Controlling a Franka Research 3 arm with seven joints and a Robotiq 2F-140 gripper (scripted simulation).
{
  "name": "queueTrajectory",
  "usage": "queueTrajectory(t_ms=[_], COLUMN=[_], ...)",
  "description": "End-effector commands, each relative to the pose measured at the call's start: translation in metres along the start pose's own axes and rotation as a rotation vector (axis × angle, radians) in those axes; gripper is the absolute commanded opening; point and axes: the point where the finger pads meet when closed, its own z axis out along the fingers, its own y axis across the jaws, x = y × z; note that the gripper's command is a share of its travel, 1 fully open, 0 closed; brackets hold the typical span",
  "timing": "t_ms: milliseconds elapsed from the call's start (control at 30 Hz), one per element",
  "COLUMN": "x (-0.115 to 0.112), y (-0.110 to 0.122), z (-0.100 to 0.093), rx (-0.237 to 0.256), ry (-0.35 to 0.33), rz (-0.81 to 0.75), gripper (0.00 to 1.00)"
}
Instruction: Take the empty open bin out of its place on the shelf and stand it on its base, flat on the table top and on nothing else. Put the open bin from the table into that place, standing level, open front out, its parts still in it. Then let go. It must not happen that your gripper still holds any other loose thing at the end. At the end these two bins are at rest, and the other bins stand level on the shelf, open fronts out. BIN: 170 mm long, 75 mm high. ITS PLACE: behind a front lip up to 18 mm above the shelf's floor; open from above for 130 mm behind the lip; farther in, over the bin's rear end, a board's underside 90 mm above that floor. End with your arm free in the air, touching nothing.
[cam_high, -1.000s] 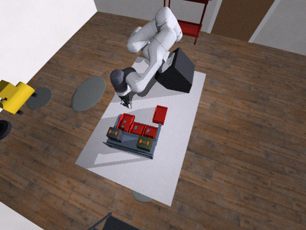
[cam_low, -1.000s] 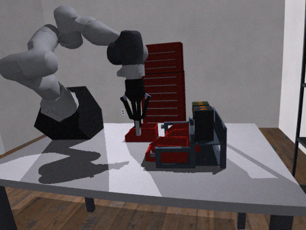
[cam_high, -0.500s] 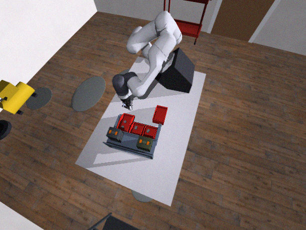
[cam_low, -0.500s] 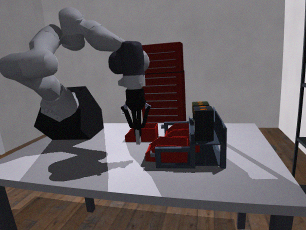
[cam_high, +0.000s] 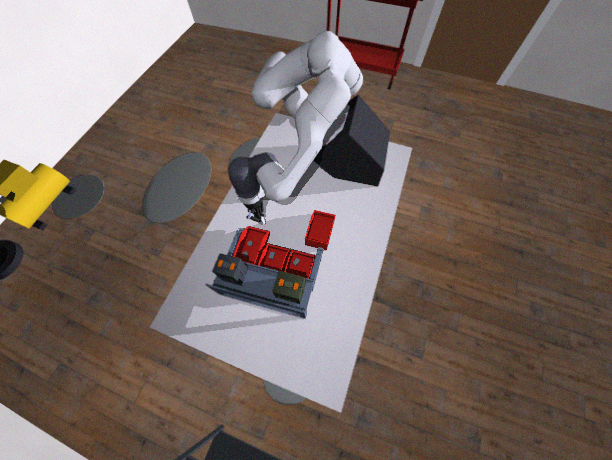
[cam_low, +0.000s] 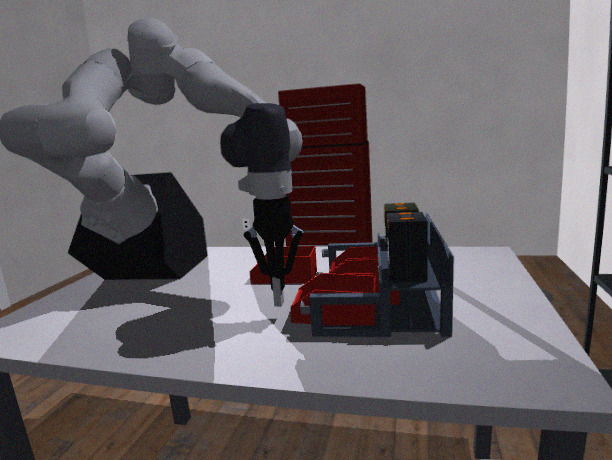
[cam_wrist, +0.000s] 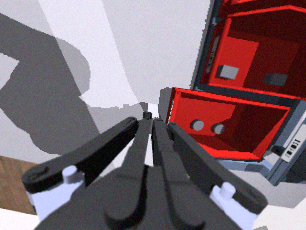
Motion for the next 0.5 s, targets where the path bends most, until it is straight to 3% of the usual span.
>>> queueTrajectory(t_ms=[0,467], x=[-0.002,-0.001], y=[0.006,0.006], z=[0.007,0.017], rx=[-0.017,-0.017], ry=[-0.006,-0.006], rz=[-0.016,-0.016], gripper=[0.00,0.00])
